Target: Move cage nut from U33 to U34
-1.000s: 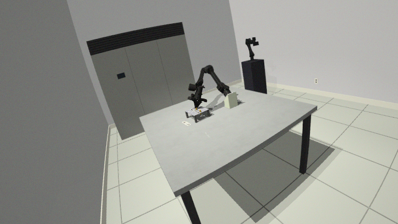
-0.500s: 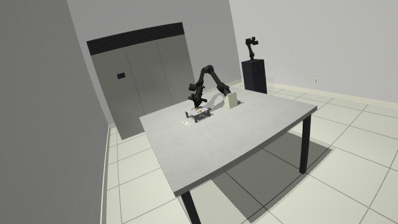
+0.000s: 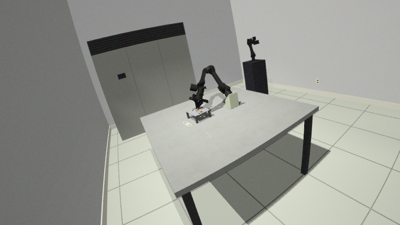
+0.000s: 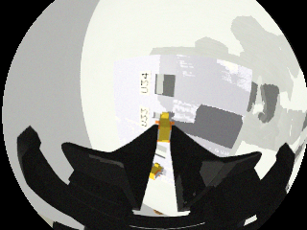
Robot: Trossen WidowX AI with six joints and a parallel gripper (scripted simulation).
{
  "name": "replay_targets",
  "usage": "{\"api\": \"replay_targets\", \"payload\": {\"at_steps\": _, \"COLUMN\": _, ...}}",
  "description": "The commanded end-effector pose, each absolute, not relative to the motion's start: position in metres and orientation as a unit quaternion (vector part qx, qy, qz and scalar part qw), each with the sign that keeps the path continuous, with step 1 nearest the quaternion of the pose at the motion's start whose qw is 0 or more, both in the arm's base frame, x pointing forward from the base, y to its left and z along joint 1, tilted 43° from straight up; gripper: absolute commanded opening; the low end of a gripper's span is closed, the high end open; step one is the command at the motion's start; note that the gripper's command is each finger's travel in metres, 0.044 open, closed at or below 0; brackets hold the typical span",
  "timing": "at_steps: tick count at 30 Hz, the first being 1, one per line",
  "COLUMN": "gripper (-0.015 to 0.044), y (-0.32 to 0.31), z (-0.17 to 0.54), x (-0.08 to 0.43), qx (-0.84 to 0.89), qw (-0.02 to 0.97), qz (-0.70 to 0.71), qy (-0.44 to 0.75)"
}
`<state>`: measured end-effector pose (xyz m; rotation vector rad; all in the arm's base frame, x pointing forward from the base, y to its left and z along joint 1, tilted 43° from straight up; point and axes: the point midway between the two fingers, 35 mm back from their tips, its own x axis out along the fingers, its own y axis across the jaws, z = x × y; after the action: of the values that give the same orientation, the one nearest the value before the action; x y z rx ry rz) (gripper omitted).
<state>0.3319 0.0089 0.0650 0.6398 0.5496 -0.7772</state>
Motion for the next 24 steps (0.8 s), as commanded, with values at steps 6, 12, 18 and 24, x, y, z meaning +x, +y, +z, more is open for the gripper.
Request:
{"api": "replay_targets", "payload": {"at_steps": 6, "gripper": 0.0033, "y": 0.0091, "z": 0.0646, "x": 0.3315, "qx": 0.303, "qw": 0.842, "qz": -0.363, "qy": 0.26}}
{"api": "replay_targets", "payload": {"at_steps": 12, "gripper": 0.0033, "y": 0.0093, "z": 0.0651, "x": 0.332, "qx": 0.305, "qw": 0.844, "qz": -0.358, "qy": 0.259}}
{"api": "replay_targets", "payload": {"at_steps": 18, "gripper": 0.0033, "y": 0.0095, "z": 0.0652, "x": 0.3323, "qx": 0.304, "qw": 0.844, "qz": -0.359, "qy": 0.259}}
{"api": "replay_targets", "payload": {"at_steps": 24, "gripper": 0.0033, "y": 0.0099, "z": 0.0655, "x": 0.333, "qx": 0.304, "qw": 0.843, "qz": -0.36, "qy": 0.259}}
